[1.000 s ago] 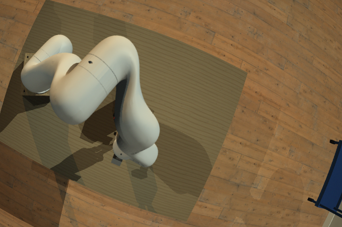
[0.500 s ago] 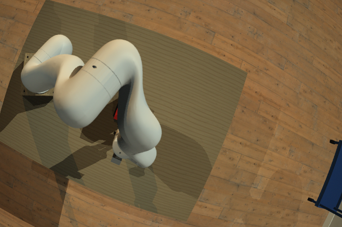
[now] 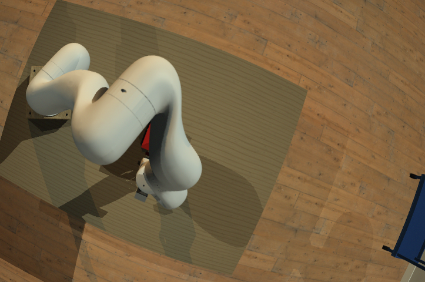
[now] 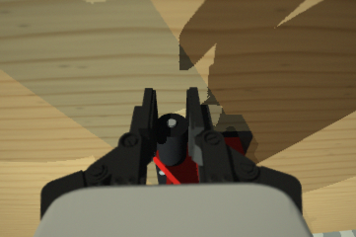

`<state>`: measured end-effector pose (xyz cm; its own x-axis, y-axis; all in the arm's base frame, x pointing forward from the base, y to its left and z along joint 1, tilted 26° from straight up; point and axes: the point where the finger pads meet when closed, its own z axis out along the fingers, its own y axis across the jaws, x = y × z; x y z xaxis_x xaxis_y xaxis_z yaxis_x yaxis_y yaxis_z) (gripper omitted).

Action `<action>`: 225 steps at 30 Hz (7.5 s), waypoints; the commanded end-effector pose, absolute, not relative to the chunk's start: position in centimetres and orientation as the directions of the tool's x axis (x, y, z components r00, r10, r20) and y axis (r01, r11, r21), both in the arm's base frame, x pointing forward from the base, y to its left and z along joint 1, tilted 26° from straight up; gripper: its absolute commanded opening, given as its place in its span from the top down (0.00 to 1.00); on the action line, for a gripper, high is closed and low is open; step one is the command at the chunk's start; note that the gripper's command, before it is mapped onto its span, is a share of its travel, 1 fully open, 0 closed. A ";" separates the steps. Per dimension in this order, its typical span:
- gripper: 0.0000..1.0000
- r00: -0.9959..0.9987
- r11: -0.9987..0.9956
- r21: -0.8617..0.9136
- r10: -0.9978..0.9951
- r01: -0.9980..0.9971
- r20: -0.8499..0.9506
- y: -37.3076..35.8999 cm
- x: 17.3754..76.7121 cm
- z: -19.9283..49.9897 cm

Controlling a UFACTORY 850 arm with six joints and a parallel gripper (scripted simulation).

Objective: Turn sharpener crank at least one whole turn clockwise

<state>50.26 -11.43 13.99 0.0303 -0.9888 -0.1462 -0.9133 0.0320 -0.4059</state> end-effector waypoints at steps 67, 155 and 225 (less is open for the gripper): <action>1.00 0.030 0.032 -0.414 -0.989 -0.910 -0.143 -11.3 43.6 11.9; 1.00 0.030 0.032 -0.414 -0.989 -0.910 -0.143 -12.4 41.9 19.1; 0.46 0.030 0.032 -0.414 -0.989 -0.910 -0.143 -12.6 43.8 20.7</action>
